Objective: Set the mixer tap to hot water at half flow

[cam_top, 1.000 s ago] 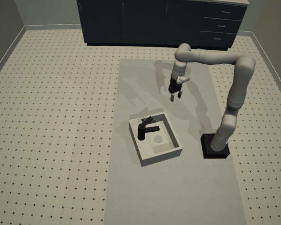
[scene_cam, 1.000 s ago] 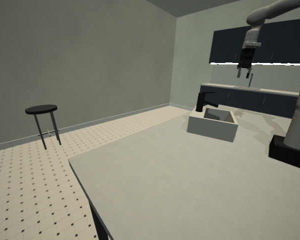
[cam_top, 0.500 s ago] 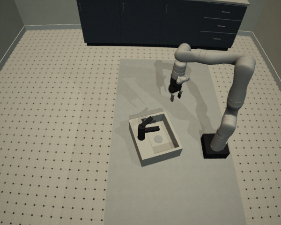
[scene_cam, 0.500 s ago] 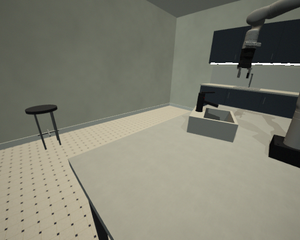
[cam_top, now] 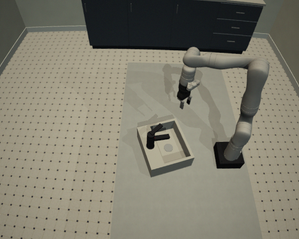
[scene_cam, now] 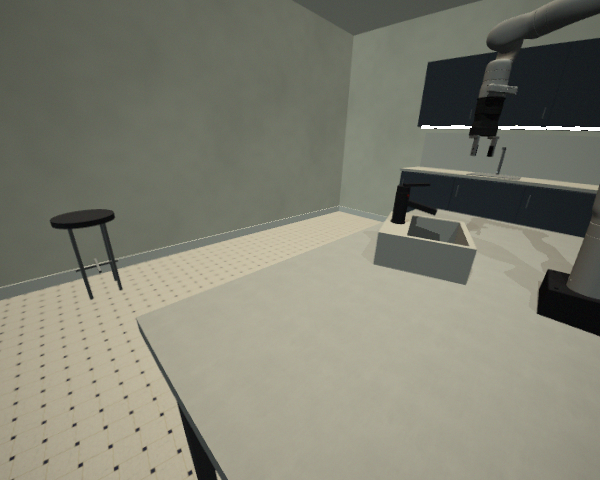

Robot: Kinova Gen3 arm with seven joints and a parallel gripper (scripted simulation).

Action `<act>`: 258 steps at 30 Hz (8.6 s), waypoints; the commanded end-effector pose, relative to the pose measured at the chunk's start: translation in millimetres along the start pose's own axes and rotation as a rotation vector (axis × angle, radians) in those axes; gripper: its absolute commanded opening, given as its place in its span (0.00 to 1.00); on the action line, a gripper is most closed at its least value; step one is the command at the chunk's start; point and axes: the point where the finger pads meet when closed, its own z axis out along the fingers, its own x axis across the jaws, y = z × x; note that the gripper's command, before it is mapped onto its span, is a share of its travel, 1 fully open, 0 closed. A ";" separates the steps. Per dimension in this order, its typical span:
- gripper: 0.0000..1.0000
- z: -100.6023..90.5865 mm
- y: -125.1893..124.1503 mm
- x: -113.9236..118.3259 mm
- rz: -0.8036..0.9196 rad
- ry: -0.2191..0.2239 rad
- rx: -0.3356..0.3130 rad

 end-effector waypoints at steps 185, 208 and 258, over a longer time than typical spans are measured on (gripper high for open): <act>1.00 87.8 33.6 166.7 -1.658 0.008 0.001; 1.00 94.9 33.1 165.7 -1.658 0.008 0.005; 1.00 94.2 33.7 166.3 -1.657 0.008 0.005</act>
